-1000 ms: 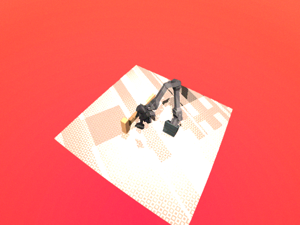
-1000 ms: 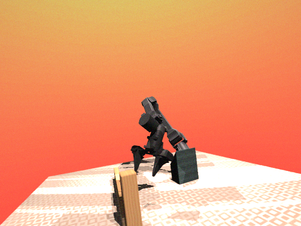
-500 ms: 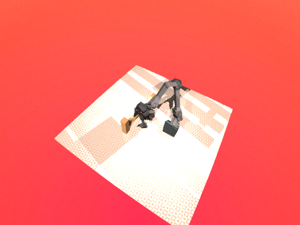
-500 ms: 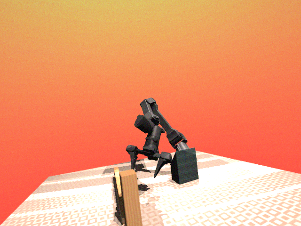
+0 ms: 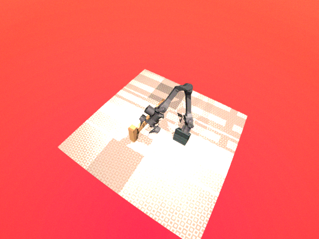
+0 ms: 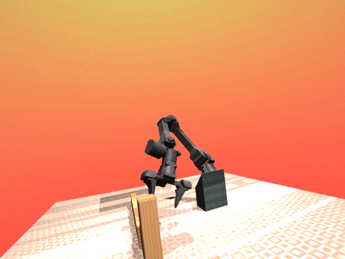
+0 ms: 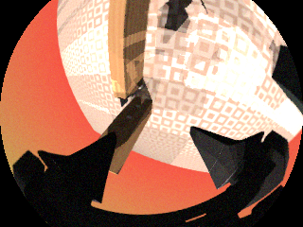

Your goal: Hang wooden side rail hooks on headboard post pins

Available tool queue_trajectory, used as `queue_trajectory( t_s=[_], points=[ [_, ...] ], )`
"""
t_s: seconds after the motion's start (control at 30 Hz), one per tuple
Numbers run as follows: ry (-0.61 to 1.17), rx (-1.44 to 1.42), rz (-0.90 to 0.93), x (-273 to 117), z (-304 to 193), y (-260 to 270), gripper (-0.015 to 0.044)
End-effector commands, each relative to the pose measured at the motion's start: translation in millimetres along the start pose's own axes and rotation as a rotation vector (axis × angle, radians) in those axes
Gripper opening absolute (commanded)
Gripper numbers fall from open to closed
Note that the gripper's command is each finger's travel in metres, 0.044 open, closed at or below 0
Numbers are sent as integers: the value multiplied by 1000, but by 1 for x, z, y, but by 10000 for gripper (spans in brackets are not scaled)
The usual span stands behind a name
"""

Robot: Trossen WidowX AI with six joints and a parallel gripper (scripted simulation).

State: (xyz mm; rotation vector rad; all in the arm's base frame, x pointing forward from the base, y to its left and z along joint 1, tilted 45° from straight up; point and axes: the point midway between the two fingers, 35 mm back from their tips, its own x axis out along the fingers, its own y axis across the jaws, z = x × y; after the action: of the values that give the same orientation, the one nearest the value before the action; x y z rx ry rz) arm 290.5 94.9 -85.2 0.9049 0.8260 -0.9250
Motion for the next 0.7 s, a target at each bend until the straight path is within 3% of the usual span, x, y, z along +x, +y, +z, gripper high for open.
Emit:
queue_trajectory(
  t_s=[0.0,0.67],
  points=[
    [36,-165,-3,0,2,1,440],
    [170,-1189,140,-3,15,11,440]
  ],
)
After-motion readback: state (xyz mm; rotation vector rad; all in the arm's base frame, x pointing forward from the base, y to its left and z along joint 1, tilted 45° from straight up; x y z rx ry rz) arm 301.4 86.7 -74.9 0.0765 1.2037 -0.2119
